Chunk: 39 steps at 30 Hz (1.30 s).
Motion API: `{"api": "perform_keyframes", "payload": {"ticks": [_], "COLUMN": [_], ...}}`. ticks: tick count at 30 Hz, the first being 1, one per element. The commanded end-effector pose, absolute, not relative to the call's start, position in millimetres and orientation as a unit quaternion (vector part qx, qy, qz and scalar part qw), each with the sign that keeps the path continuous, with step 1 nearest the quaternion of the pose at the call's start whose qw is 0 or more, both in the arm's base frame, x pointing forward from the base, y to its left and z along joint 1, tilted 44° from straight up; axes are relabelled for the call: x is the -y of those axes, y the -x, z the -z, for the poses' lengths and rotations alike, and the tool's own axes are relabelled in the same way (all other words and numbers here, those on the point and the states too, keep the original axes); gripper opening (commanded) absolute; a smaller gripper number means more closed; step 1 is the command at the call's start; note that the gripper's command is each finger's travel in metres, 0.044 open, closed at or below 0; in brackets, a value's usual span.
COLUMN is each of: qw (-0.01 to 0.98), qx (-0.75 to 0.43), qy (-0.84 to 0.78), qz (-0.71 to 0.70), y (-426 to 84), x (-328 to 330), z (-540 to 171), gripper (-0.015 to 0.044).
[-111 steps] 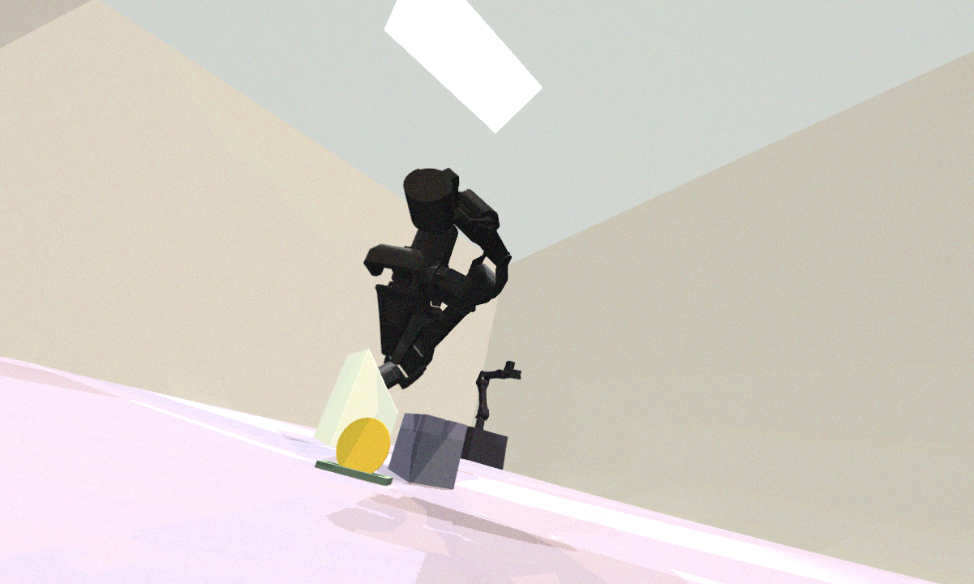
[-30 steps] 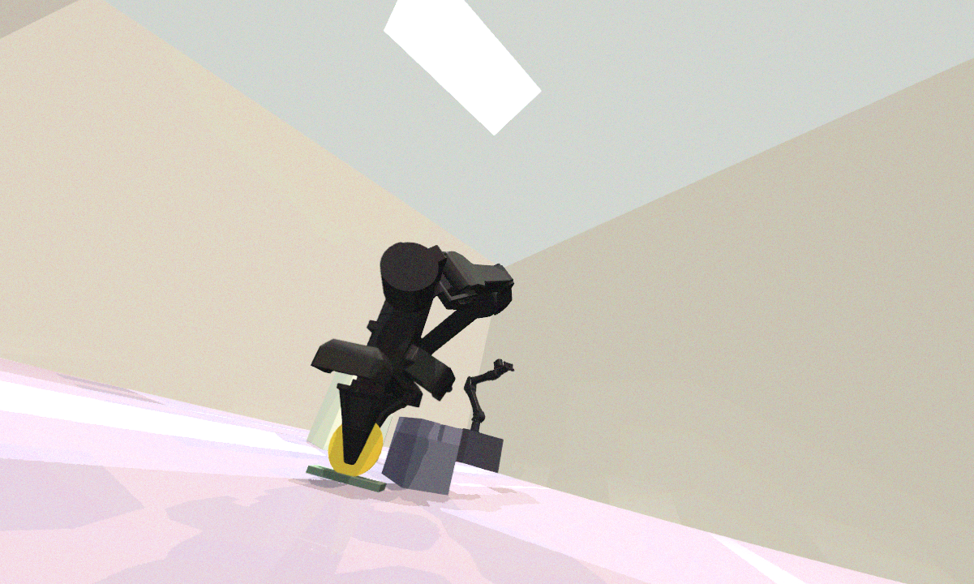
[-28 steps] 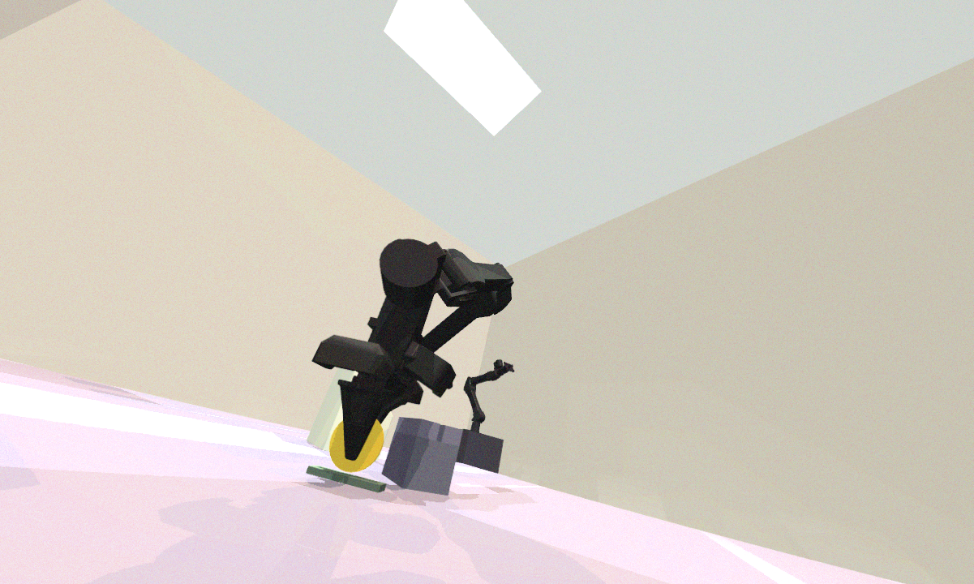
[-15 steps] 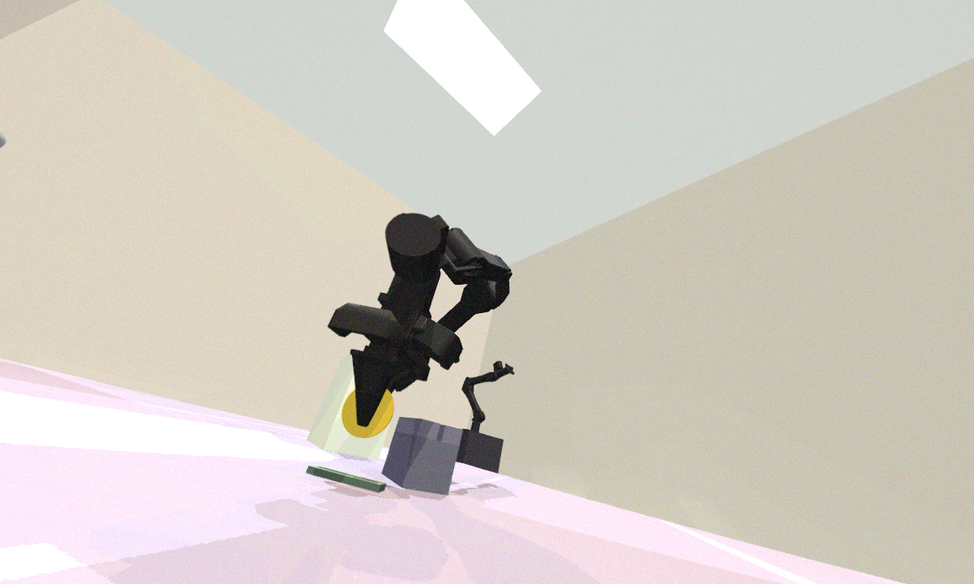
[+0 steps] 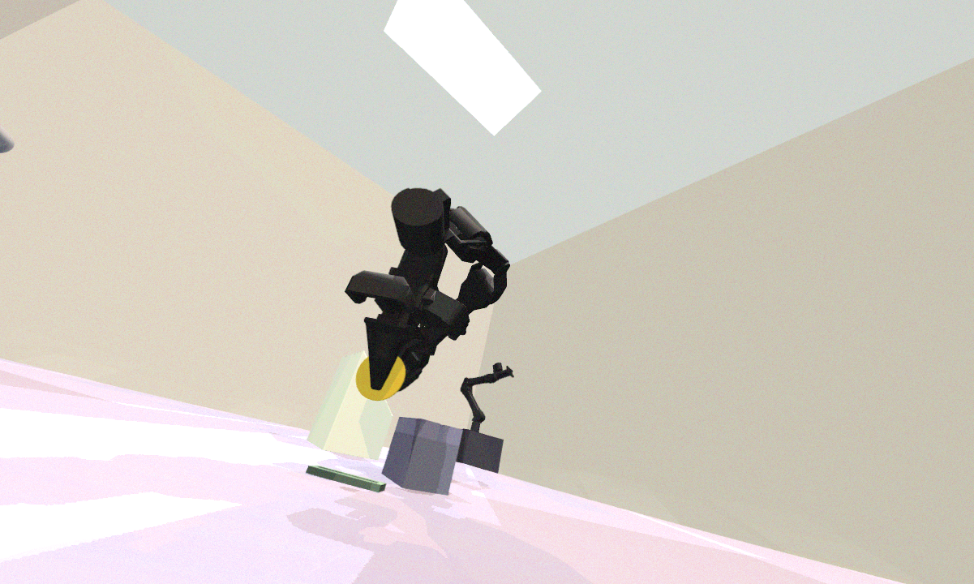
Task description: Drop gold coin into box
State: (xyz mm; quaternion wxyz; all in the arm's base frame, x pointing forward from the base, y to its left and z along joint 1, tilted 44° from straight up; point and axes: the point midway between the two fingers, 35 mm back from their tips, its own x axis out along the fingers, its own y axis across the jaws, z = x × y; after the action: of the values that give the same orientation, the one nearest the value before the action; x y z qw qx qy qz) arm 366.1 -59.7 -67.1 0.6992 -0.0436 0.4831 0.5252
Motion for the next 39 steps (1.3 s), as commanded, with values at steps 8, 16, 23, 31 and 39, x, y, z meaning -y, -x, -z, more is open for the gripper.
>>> {"api": "perform_keyframes", "payload": {"ticks": [8, 16, 23, 31, 39], "qw": [0.702, 0.698, 0.684, 0.656, 0.64], "qx": [-0.503, -0.567, -0.614, -0.658, -0.673], "qy": [0.021, -0.075, -0.158, -0.25, -0.288], "qz": [-0.505, -0.431, -0.36, -0.273, -0.234], "y": [-367.7, -368.0, -368.3, -368.7, -368.8], "x": [69.1, 70.3, 71.4, 72.7, 72.9], "z": [55.5, 56.0, 56.4, 56.9, 56.8], "gripper": [0.0, 0.0, 0.0, 0.0, 0.0]}}
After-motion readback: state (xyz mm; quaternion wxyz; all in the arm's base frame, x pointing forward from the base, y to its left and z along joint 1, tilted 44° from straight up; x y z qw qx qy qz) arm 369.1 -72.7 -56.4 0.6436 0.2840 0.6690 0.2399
